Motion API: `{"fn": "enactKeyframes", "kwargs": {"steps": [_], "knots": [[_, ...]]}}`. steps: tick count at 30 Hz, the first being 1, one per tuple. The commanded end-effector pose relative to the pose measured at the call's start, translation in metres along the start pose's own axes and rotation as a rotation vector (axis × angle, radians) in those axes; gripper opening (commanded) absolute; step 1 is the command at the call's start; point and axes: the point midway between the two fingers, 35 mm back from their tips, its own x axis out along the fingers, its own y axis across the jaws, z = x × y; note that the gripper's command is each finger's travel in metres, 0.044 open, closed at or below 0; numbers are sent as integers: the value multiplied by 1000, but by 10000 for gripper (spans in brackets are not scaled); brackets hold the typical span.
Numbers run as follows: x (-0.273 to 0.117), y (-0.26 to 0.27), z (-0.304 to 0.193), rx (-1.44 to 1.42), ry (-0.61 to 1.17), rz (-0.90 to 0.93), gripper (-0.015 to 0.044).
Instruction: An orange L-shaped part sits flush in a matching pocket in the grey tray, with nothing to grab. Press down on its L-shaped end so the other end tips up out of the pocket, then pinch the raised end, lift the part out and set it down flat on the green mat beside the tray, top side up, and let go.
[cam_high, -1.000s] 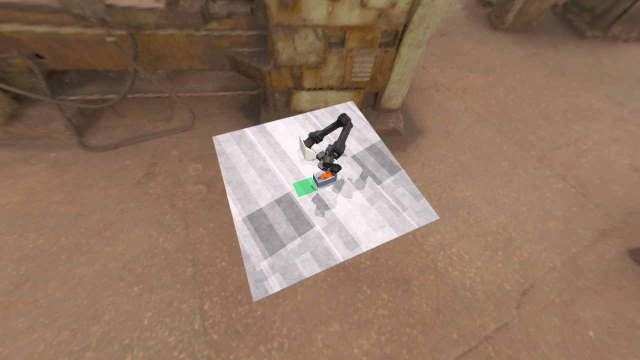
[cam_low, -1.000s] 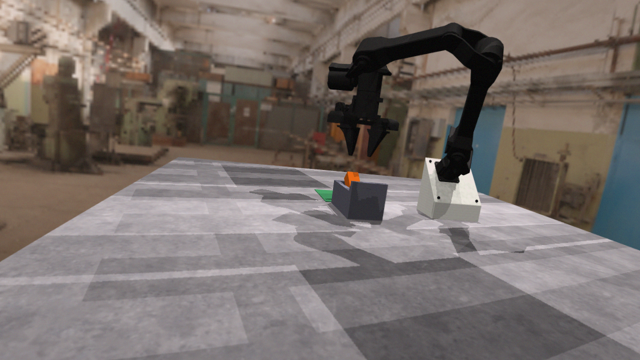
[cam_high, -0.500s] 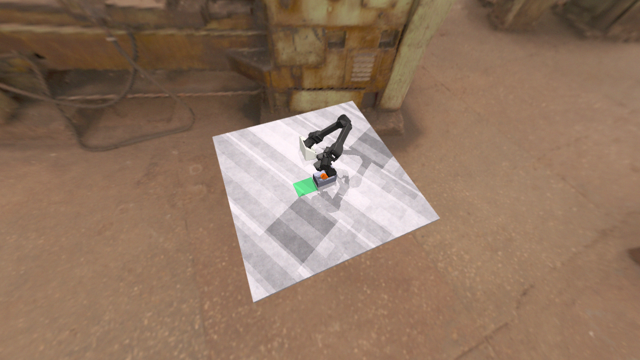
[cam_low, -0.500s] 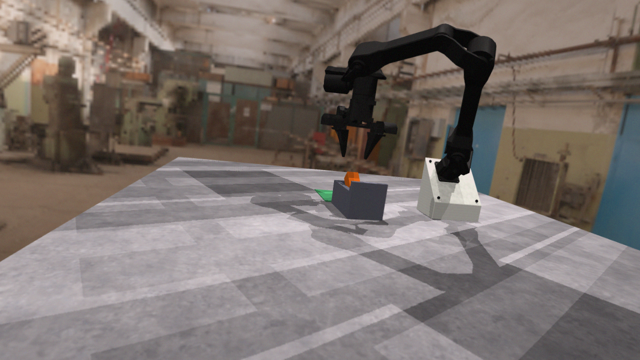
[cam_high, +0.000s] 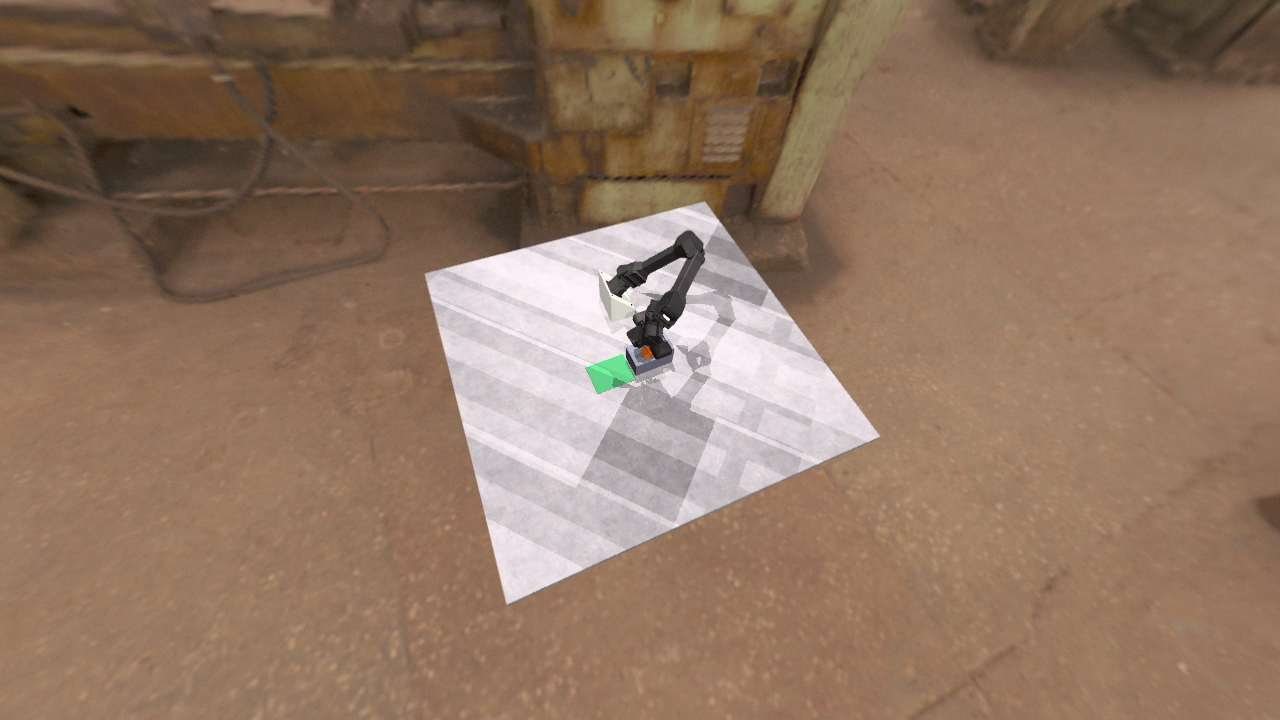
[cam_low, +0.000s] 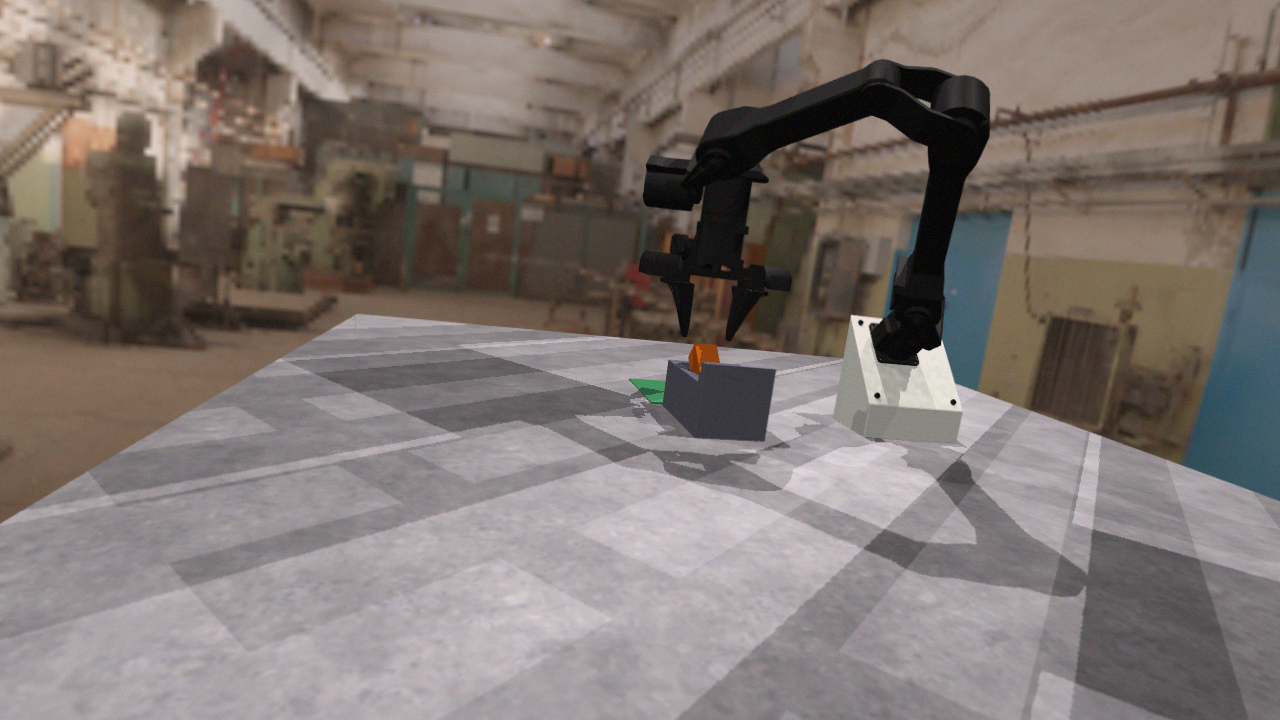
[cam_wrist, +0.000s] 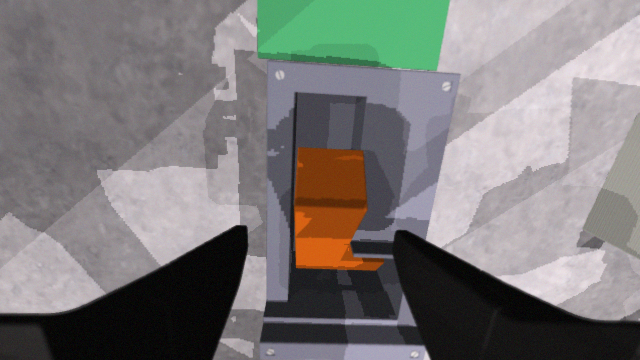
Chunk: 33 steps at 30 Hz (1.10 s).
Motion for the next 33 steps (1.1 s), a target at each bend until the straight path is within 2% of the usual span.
{"fn": "enactKeyframes", "kwargs": {"steps": [1,24,29,33], "knots": [[9,-2,-1,9,6,-5,280],[41,-3,-2,9,9,-5,280],[37,-1,-1,0,4,-2,149],[37,-1,-1,0,4,-2,122]]}}
